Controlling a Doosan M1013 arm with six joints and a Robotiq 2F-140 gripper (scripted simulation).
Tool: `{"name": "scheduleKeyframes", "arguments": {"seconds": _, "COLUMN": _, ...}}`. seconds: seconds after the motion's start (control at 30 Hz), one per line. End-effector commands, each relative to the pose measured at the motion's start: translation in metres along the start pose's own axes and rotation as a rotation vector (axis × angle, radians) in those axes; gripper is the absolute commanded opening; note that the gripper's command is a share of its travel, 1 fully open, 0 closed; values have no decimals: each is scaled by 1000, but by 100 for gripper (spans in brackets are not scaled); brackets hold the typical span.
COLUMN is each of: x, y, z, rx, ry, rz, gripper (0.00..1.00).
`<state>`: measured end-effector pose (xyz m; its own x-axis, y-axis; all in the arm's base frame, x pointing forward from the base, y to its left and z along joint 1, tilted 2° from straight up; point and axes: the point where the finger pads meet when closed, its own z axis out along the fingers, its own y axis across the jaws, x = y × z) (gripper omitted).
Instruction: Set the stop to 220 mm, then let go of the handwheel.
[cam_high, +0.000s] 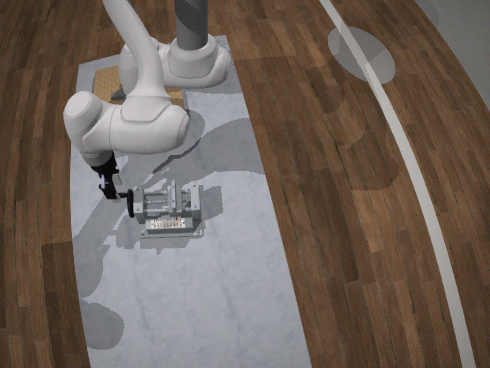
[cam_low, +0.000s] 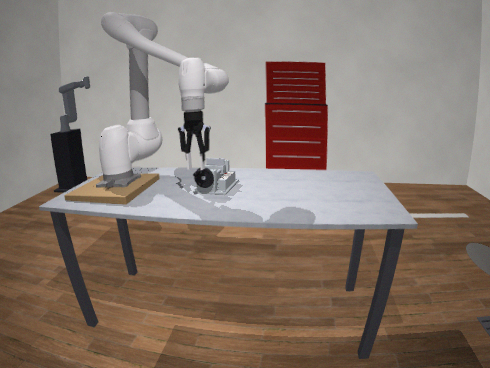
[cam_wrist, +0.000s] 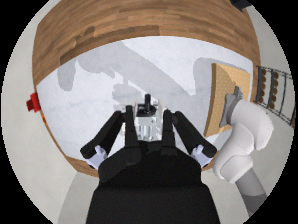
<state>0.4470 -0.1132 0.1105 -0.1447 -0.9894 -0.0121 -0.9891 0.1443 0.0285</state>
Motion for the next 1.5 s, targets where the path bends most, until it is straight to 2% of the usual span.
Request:
{"name": "scheduleKeyframes", "arguments": {"seconds": 0.0, "x": 0, "y": 0, "z": 15, "rx": 0, "ry": 0, "rz": 0, "gripper": 33}}
{"name": "scheduleKeyframes", "arguments": {"seconds": 0.37, "x": 0, "y": 0, "z": 34, "rx": 0, "ry": 0, "rz": 0, "gripper": 33}}
{"name": "scheduleKeyframes", "arguments": {"seconds": 0.9, "x": 0, "y": 0, "z": 35, "rx": 0, "ry": 0, "rz": 0, "gripper": 33}}
{"name": "scheduleKeyframes", "arguments": {"seconds": 0.93, "x": 0, "y": 0, "z": 35, "rx": 0, "ry": 0, "rz": 0, "gripper": 4}}
{"name": "scheduleKeyframes", "arguments": {"seconds": 1.47, "x": 0, "y": 0, "z": 35, "rx": 0, "ry": 0, "rz": 0, "gripper": 4}}
